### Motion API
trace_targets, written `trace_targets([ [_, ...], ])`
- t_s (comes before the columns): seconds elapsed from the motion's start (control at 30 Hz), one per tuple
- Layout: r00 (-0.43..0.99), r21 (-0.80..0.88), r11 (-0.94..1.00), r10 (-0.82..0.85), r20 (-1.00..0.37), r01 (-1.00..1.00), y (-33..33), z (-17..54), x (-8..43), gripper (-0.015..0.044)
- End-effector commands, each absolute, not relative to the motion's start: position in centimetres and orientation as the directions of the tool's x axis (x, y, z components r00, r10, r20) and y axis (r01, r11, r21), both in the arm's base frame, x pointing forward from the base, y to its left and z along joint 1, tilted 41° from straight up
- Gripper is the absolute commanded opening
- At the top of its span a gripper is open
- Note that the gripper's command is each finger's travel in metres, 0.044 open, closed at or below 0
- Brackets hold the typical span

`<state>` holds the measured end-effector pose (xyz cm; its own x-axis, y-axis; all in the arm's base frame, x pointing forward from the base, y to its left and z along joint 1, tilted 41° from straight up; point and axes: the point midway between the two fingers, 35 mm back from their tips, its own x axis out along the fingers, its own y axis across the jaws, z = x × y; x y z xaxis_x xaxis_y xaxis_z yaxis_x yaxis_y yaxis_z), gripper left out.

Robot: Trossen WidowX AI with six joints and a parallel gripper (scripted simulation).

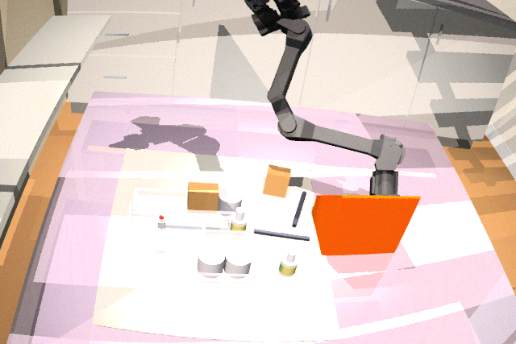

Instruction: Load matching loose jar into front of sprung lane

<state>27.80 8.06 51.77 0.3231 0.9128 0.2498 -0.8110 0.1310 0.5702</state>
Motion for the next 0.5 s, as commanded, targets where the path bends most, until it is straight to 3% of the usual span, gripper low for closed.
trace_targets([
  [0.0,0.327,0.567,0.134,0.911,0.253,-0.813,8.0,51.9,27.7,0.0426],
  [0.47,0.436,0.239,0.367,0.802,0.408,-0.899,7.6,58.8,13.4,0.044],
])
